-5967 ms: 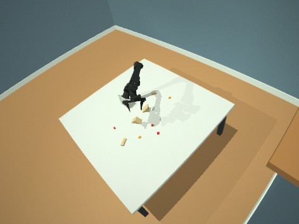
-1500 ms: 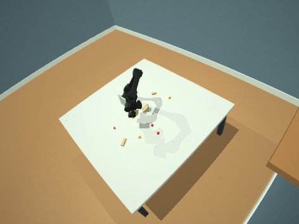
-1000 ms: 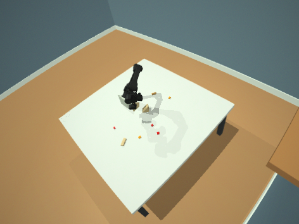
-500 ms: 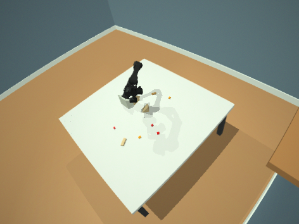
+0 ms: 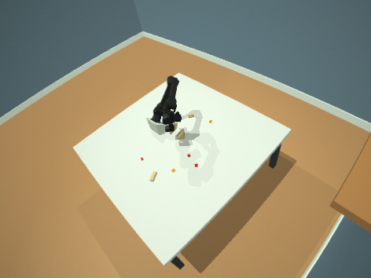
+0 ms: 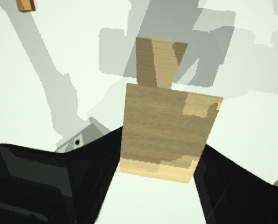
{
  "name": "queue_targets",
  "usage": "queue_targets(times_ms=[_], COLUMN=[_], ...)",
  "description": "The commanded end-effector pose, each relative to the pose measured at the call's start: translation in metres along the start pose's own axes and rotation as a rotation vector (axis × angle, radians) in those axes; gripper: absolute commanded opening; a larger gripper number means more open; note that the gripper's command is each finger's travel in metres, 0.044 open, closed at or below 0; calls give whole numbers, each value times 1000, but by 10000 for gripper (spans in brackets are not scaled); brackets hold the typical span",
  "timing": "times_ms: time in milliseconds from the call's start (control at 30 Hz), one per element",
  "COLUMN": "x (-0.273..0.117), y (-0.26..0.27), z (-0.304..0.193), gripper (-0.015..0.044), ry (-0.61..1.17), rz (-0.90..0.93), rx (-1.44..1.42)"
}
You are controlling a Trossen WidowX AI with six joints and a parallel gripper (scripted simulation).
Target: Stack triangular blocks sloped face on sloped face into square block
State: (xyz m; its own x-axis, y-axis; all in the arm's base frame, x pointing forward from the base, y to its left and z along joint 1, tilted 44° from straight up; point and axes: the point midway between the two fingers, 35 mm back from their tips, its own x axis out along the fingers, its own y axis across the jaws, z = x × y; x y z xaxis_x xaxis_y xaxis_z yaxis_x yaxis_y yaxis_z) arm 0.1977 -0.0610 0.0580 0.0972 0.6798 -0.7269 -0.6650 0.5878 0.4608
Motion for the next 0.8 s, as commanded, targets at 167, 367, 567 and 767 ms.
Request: queue_targets(times_ms=[167,367,567,767], x=[23,40,51,51], y=[5,5,7,7], z=[10,18,23,23], gripper=[0,0,0,0], ry=[-9,-9,-11,-13], rz=[5,5,6,-1], rx=[0,-1,-1,-1])
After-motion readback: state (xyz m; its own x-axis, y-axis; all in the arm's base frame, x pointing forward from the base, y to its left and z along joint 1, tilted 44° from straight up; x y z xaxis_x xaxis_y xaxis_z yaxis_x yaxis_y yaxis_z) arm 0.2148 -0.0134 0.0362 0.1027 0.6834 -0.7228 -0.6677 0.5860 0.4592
